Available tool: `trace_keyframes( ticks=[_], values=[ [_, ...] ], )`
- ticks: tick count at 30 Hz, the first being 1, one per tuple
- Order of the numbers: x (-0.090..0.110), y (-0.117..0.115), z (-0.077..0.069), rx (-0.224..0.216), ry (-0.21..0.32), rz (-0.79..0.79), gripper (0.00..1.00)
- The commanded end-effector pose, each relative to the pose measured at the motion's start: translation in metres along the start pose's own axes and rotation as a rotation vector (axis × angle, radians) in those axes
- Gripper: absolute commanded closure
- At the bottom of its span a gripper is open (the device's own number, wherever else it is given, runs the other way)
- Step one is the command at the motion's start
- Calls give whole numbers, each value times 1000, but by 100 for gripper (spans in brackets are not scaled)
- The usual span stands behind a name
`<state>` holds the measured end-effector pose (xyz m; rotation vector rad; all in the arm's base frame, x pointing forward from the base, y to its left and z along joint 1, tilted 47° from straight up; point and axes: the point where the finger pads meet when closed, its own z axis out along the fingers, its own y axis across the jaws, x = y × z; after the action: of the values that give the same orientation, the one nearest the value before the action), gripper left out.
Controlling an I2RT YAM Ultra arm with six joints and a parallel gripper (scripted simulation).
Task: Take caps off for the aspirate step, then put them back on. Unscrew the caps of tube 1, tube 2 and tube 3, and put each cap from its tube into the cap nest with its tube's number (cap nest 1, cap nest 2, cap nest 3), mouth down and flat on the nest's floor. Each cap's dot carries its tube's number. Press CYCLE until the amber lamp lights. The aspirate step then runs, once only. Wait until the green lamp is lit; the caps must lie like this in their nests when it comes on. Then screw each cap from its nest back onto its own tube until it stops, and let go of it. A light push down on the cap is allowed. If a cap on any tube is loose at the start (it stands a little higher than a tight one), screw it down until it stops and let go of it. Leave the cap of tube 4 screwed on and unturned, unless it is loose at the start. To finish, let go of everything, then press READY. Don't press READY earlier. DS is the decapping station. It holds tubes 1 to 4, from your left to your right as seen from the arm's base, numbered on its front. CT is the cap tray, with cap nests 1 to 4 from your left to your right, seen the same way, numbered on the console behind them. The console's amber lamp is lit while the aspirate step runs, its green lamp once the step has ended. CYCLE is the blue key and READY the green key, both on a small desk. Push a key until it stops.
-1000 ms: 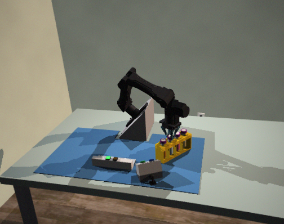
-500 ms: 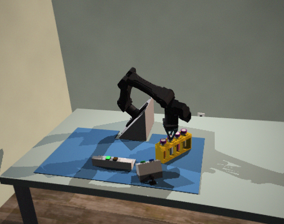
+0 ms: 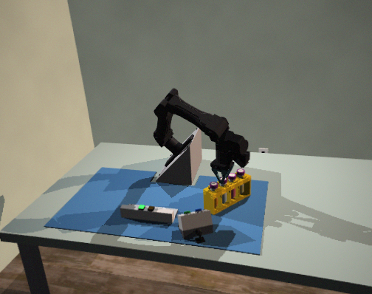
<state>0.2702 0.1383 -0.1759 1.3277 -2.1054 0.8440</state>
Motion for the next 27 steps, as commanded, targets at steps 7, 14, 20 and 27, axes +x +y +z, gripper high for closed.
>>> trace_keyframes(
  ticks=[7, 14, 20, 27],
  values=[
    [-2, -1, -6, 2, -17, 504, 100],
    [-2, -1, -6, -1, -18, 854, 100],
    [-2, -1, -5, -3, -18, 1054, 100],
    [-2, -1, -5, -6, -18, 1404, 100]
  ],
)
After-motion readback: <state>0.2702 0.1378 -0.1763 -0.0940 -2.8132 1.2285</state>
